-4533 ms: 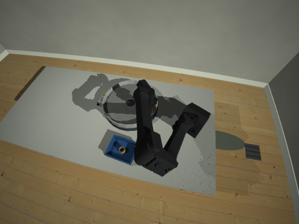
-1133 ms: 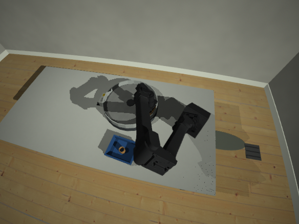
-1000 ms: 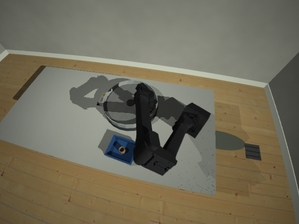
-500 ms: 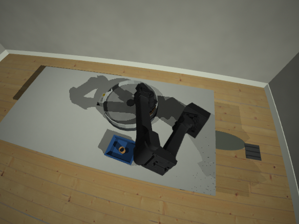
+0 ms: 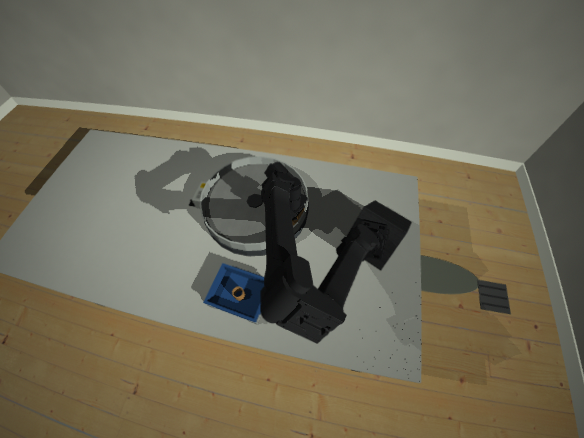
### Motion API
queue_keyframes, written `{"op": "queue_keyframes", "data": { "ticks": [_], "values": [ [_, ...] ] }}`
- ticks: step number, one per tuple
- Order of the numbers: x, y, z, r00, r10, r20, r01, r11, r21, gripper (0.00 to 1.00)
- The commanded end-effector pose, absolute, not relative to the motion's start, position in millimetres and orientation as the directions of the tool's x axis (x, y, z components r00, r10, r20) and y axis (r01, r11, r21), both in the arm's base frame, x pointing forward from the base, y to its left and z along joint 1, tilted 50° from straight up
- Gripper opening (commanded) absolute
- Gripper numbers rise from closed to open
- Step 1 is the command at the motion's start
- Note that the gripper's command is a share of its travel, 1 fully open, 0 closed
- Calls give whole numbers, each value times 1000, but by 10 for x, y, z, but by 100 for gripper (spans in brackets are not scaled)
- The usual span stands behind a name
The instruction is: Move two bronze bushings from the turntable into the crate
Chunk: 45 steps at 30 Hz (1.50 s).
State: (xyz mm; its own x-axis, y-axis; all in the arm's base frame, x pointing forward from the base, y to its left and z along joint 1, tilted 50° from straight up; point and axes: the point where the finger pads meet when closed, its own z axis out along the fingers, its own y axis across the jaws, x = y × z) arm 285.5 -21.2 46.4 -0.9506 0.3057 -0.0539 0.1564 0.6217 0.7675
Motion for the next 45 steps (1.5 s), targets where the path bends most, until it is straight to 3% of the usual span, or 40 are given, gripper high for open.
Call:
{"op": "queue_keyframes", "data": {
  "ticks": [1,45],
  "values": [
    [2881,-227,448,-953,297,-60,146,623,768,14],
    [2858,-289,450,-948,315,-50,164,618,769,14]
  ]
}}
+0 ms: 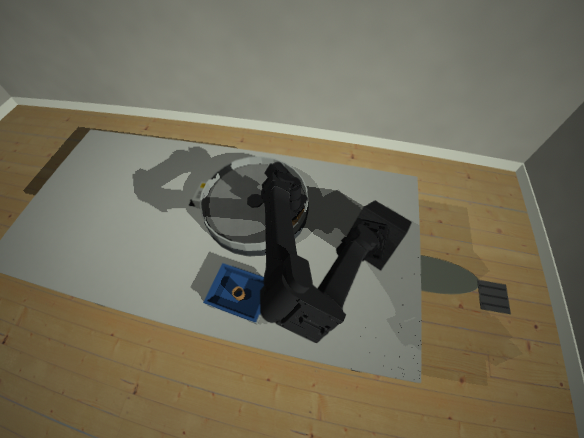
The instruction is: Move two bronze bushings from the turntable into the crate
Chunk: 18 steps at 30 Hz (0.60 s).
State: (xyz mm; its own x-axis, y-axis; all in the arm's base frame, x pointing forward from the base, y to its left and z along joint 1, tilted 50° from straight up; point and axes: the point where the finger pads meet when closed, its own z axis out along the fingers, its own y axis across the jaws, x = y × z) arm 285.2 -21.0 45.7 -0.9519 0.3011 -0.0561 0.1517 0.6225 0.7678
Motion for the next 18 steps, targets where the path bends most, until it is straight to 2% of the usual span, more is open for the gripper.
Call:
{"op": "queue_keyframes", "data": {
  "ticks": [1,18],
  "values": [
    [2863,-296,453,-948,315,-52,163,618,769,14],
    [2885,-317,455,-947,316,-61,158,623,766,14]
  ]
}}
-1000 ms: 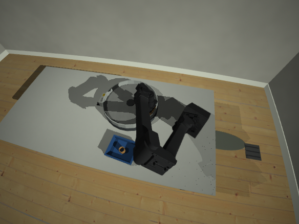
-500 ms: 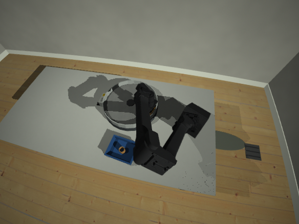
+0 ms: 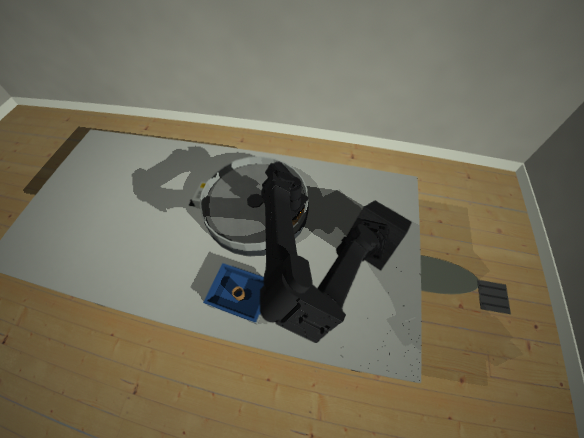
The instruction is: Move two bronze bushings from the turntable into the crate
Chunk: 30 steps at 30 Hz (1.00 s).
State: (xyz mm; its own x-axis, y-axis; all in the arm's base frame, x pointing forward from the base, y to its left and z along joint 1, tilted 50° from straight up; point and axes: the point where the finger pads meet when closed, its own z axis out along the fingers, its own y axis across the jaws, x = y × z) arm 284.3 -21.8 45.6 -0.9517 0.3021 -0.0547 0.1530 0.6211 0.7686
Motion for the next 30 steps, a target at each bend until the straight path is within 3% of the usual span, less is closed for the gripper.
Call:
{"op": "queue_keyframes", "data": {
  "ticks": [1,30],
  "values": [
    [2885,-317,455,-947,316,-61,158,623,766,14],
    [2854,-155,382,-954,298,-43,159,618,770,14]
  ]
}}
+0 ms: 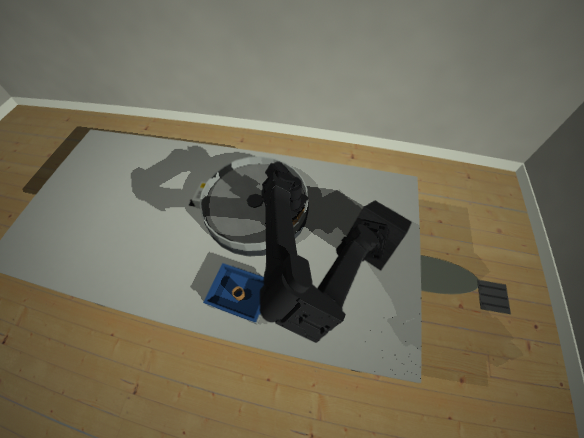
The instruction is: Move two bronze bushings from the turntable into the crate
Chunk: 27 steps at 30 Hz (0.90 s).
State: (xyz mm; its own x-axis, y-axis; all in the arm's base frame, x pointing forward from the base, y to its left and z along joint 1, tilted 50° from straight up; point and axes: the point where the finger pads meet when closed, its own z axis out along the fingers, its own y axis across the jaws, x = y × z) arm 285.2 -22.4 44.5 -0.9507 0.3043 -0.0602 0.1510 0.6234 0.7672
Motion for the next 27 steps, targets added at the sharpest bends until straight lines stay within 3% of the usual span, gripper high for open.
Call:
{"op": "queue_keyframes", "data": {
  "ticks": [1,27],
  "values": [
    [2859,-143,373,-954,298,-43,158,617,771,14],
    [2890,-53,281,-954,297,-41,160,621,767,14]
  ]
}}
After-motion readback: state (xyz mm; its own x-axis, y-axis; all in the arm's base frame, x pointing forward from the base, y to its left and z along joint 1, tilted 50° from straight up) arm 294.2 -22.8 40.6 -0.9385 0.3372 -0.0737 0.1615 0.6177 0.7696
